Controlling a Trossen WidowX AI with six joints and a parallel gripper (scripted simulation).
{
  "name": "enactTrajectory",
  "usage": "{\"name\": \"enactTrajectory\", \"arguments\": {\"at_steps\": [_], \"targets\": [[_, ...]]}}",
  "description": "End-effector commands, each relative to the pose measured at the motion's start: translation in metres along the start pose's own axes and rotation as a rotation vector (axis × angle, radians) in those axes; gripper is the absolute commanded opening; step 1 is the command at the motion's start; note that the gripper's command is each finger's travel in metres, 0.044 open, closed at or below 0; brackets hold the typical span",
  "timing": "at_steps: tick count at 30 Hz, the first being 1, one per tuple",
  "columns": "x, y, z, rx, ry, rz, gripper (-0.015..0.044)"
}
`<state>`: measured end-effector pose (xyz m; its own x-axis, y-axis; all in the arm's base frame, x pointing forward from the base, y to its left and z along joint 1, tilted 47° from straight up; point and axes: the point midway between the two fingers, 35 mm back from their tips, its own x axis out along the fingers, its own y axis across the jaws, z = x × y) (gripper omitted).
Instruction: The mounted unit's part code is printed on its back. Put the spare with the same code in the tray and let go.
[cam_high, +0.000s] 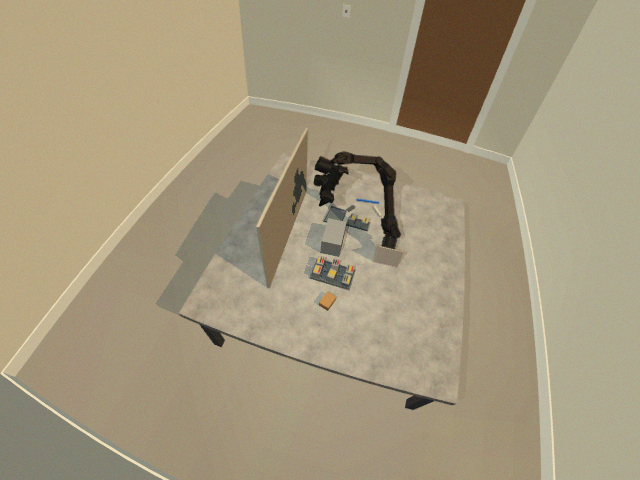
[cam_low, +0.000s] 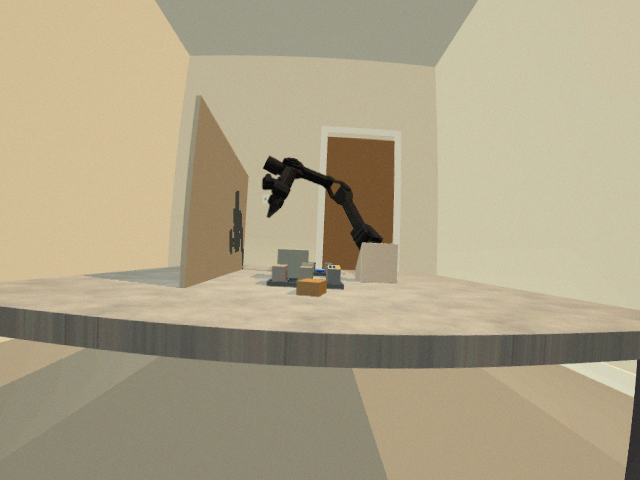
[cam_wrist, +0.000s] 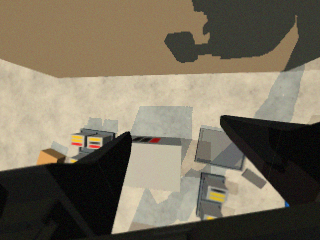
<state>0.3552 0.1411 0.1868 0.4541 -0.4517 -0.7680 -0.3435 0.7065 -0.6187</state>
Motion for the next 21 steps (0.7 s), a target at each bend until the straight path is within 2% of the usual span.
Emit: {"name": "enactTrajectory", "arguments": {"at_steps": [1, 21], "targets": [[0.0332, 0.0583, -0.0044, 0.189, 0.256, -0.096, 0.0440], [0.0370, 0.0657, -0.0059, 0.213, 0.284, -0.120, 0.0440]]}}
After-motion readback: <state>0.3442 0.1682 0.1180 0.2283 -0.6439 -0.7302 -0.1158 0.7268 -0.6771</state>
